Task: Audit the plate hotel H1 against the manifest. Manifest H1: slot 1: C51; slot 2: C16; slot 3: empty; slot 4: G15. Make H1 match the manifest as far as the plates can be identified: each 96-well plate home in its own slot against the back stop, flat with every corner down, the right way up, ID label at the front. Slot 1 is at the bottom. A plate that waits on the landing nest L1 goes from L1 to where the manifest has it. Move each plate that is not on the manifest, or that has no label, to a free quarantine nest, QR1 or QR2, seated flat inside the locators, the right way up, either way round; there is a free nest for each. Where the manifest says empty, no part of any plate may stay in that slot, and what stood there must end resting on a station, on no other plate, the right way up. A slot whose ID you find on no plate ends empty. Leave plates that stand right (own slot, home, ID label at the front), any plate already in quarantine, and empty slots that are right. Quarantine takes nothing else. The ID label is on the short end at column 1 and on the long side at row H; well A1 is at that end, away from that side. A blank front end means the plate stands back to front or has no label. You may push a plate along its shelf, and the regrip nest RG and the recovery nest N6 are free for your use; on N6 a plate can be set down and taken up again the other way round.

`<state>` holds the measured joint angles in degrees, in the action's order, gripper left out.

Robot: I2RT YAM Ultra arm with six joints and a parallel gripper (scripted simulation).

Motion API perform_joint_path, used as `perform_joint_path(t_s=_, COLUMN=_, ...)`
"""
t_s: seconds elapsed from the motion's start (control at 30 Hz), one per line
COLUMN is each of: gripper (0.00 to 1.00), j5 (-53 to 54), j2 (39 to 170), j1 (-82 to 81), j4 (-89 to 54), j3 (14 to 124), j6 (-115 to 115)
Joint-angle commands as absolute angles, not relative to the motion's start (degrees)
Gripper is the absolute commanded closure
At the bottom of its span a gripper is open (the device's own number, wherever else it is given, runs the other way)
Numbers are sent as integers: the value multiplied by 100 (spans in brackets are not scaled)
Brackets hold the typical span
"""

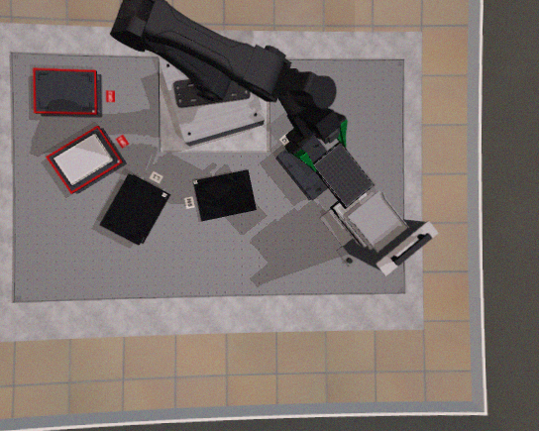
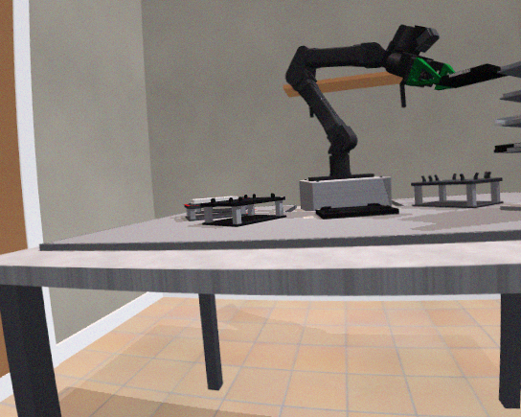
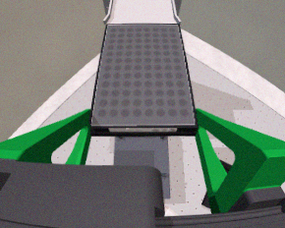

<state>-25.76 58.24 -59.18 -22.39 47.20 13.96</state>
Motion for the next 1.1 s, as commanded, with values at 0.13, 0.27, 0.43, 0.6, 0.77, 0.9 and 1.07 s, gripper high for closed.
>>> perform_joint_path(t_s=0.13, gripper=14, j5=-2510, j2=5934, j1=-5819, j4=-1987, j3=4901, j6=1316)
perform_joint_path(t_s=0.27, gripper=14, j5=-2464, j2=6018, j1=-5765, j4=-1938, j3=4948, j6=1286)
perform_joint_path(t_s=0.43, gripper=14, j5=-2429, j2=6082, j1=-5725, j4=-1900, j3=4985, j6=1264)
perform_joint_path(t_s=0.6, gripper=14, j5=-2376, j2=6187, j1=-5663, j4=-1833, j3=5037, j6=1229)
perform_joint_path(t_s=0.77, gripper=14, j5=-2324, j2=6291, j1=-5603, j4=-1777, j3=5099, j6=1196)
perform_joint_path(t_s=0.9, gripper=14, j5=-2290, j2=6363, j1=-5564, j4=-1742, j3=5145, j6=1174)
perform_joint_path(t_s=1.07, gripper=14, j5=-2286, j2=6368, j1=-5561, j4=-1736, j3=5144, j6=1174)
